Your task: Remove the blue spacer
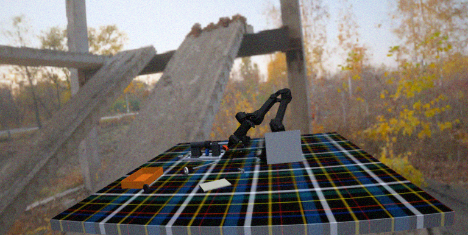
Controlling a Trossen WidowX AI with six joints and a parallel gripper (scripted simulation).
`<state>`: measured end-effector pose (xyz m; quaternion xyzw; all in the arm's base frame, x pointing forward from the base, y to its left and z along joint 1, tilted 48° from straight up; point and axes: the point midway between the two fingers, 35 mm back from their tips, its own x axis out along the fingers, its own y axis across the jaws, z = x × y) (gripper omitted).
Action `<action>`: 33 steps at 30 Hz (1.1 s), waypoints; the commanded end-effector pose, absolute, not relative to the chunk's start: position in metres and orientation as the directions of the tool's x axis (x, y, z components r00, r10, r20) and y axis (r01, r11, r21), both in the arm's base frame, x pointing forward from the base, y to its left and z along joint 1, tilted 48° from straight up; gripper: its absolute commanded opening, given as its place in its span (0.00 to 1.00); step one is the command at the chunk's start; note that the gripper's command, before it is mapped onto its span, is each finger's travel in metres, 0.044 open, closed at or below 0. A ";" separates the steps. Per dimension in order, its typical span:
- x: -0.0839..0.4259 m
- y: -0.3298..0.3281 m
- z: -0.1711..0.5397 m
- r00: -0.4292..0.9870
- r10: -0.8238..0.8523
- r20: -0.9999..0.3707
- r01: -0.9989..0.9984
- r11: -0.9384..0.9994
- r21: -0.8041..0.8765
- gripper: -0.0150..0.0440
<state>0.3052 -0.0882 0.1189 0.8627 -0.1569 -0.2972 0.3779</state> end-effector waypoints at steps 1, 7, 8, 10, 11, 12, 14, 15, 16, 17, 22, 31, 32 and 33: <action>0.308 -0.088 0.119 0.775 -0.494 -0.395 -0.047 -0.668 0.743 0.25; 0.309 -0.088 0.119 0.775 -0.494 -0.395 -0.047 -0.668 0.743 0.25; 0.310 -0.088 0.119 0.775 -0.494 -0.395 -0.047 -0.668 0.743 0.25; 0.310 -0.088 0.119 0.775 -0.494 -0.395 -0.047 -0.668 0.743 0.25; 0.311 -0.088 0.119 0.775 -0.494 -0.395 -0.047 -0.668 0.743 0.25; 0.311 -0.088 0.119 0.775 -0.494 -0.395 -0.047 -0.668 0.743 0.25; 0.311 -0.088 0.119 0.775 -0.494 -0.395 -0.047 -0.668 0.743 0.25; 0.312 -0.088 0.119 0.775 -0.494 -0.395 -0.047 -0.668 0.743 0.25; 0.312 -0.088 0.119 0.775 -0.494 -0.395 -0.047 -0.668 0.743 0.25; 0.312 -0.088 0.119 0.775 -0.494 -0.395 -0.047 -0.668 0.743 0.25; 0.314 -0.087 0.119 0.775 -0.494 -0.395 -0.047 -0.668 0.743 0.25; 0.316 -0.087 0.120 0.775 -0.494 -0.395 -0.047 -0.668 0.743 0.25; 0.316 -0.087 0.120 0.775 -0.494 -0.395 -0.047 -0.668 0.743 0.25; 0.317 -0.087 0.120 0.775 -0.494 -0.395 -0.047 -0.668 0.743 0.25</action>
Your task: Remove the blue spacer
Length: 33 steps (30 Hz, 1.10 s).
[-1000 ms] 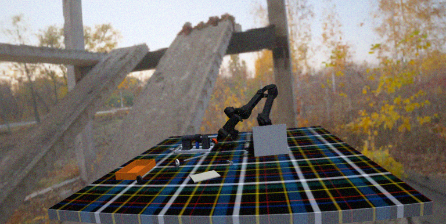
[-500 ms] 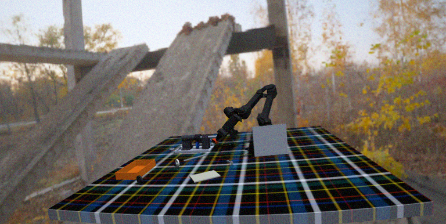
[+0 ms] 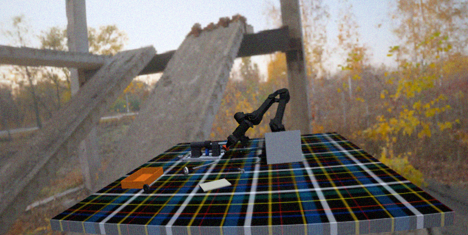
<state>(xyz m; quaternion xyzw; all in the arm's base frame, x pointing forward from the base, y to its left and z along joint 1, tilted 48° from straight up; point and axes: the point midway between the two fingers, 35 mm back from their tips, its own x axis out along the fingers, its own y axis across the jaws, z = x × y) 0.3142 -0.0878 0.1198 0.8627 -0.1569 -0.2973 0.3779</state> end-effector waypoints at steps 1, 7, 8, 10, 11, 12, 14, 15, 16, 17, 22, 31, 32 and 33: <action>0.317 -0.087 0.120 0.775 -0.494 -0.395 -0.047 -0.668 0.743 0.25; 0.318 -0.087 0.120 0.775 -0.494 -0.395 -0.047 -0.668 0.743 0.25; 0.319 -0.087 0.120 0.775 -0.494 -0.395 -0.047 -0.668 0.743 0.25; 0.319 -0.087 0.120 0.775 -0.494 -0.395 -0.047 -0.668 0.743 0.25; 0.320 -0.087 0.120 0.775 -0.494 -0.395 -0.047 -0.668 0.743 0.25; 0.320 -0.087 0.120 0.775 -0.494 -0.395 -0.047 -0.668 0.743 0.25; 0.320 -0.087 0.120 0.775 -0.494 -0.395 -0.047 -0.668 0.743 0.25; 0.321 -0.087 0.120 0.775 -0.494 -0.395 -0.047 -0.668 0.743 0.25; 0.321 -0.087 0.120 0.775 -0.494 -0.395 -0.047 -0.668 0.743 0.25; 0.321 -0.087 0.120 0.775 -0.494 -0.395 -0.047 -0.668 0.743 0.25; 0.323 -0.087 0.120 0.775 -0.493 -0.395 -0.047 -0.668 0.743 0.25; 0.325 -0.087 0.121 0.775 -0.493 -0.395 -0.047 -0.668 0.743 0.25; 0.325 -0.087 0.121 0.775 -0.493 -0.395 -0.047 -0.668 0.743 0.25; 0.326 -0.087 0.121 0.775 -0.493 -0.395 -0.047 -0.668 0.743 0.25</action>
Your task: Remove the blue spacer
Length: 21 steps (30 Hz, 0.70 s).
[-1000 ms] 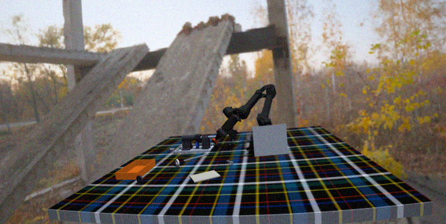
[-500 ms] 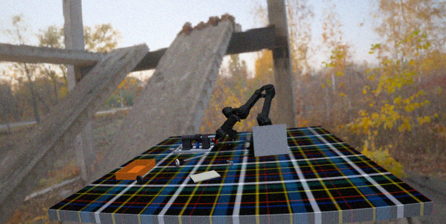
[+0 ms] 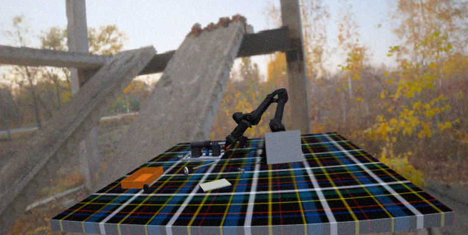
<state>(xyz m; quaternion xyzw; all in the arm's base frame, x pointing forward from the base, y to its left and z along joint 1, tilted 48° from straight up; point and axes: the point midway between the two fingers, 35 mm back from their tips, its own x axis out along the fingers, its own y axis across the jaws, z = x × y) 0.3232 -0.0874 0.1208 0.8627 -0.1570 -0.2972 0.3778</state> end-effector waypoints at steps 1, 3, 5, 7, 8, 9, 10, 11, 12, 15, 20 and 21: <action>0.326 -0.087 0.121 0.775 -0.493 -0.395 -0.047 -0.668 0.743 0.25; 0.326 -0.087 0.121 0.775 -0.493 -0.395 -0.047 -0.668 0.743 0.25; 0.327 -0.087 0.121 0.775 -0.493 -0.395 -0.047 -0.668 0.743 0.25; 0.328 -0.087 0.121 0.775 -0.493 -0.395 -0.047 -0.668 0.743 0.25; 0.328 -0.087 0.121 0.775 -0.493 -0.395 -0.047 -0.668 0.743 0.25; 0.328 -0.087 0.121 0.775 -0.493 -0.395 -0.047 -0.668 0.743 0.25; 0.328 -0.087 0.121 0.775 -0.493 -0.395 -0.047 -0.668 0.743 0.25; 0.329 -0.087 0.121 0.775 -0.493 -0.395 -0.047 -0.668 0.743 0.25; 0.329 -0.087 0.121 0.775 -0.493 -0.395 -0.047 -0.668 0.743 0.25; 0.330 -0.087 0.121 0.775 -0.493 -0.394 -0.047 -0.668 0.743 0.25; 0.331 -0.087 0.121 0.775 -0.493 -0.394 -0.047 -0.668 0.743 0.25; 0.331 -0.087 0.121 0.775 -0.493 -0.394 -0.047 -0.668 0.743 0.25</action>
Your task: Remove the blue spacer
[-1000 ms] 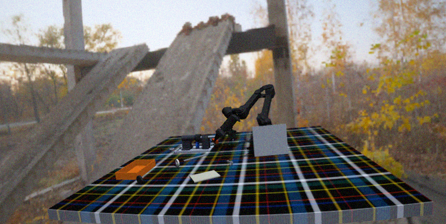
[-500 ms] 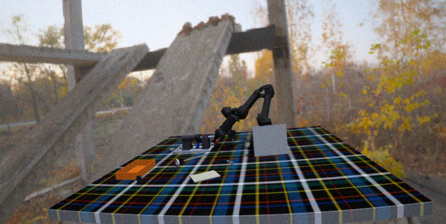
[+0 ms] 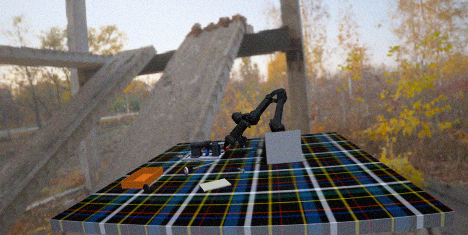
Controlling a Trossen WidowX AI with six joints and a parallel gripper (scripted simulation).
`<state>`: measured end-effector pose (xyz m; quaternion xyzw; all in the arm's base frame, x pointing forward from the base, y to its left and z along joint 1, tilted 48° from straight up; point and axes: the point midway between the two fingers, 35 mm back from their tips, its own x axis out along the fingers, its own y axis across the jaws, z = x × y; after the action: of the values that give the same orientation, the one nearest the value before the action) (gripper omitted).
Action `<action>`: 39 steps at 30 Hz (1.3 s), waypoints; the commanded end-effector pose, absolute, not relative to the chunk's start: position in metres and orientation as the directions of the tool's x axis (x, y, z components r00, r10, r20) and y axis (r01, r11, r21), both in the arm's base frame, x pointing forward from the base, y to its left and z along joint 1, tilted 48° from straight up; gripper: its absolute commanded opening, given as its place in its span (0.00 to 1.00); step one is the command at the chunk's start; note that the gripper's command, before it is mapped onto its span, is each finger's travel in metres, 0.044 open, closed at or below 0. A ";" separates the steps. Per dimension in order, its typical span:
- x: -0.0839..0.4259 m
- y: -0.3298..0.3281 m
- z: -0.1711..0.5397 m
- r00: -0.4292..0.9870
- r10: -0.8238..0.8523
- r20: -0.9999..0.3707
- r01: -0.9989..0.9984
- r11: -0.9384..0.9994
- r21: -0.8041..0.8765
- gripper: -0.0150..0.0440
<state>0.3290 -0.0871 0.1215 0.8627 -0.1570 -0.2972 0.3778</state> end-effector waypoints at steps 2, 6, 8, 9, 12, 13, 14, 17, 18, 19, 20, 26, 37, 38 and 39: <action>0.332 -0.087 0.121 0.775 -0.493 -0.394 -0.047 -0.668 0.743 0.25; 0.333 -0.087 0.121 0.775 -0.493 -0.394 -0.047 -0.668 0.743 0.25; 0.334 -0.087 0.121 0.775 -0.493 -0.394 -0.047 -0.668 0.743 0.25; 0.334 -0.087 0.122 0.775 -0.493 -0.394 -0.047 -0.668 0.743 0.25; 0.335 -0.086 0.122 0.775 -0.493 -0.394 -0.047 -0.668 0.743 0.25; 0.335 -0.086 0.122 0.775 -0.493 -0.394 -0.047 -0.668 0.743 0.25; 0.335 -0.086 0.122 0.775 -0.493 -0.394 -0.047 -0.668 0.743 0.25; 0.336 -0.086 0.122 0.775 -0.493 -0.394 -0.047 -0.668 0.743 0.25; 0.336 -0.086 0.122 0.775 -0.493 -0.394 -0.047 -0.668 0.743 0.25; 0.337 -0.086 0.122 0.775 -0.493 -0.394 -0.047 -0.668 0.743 0.25; 0.337 -0.086 0.122 0.775 -0.493 -0.394 -0.048 -0.668 0.743 0.25; 0.339 -0.086 0.122 0.775 -0.493 -0.394 -0.048 -0.668 0.743 0.25; 0.342 -0.086 0.122 0.775 -0.493 -0.394 -0.048 -0.668 0.743 0.25; 0.342 -0.086 0.122 0.775 -0.493 -0.394 -0.048 -0.668 0.743 0.25; 0.342 -0.086 0.122 0.775 -0.493 -0.394 -0.048 -0.668 0.743 0.25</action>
<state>0.3397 -0.0867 0.1226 0.8628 -0.1572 -0.2970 0.3778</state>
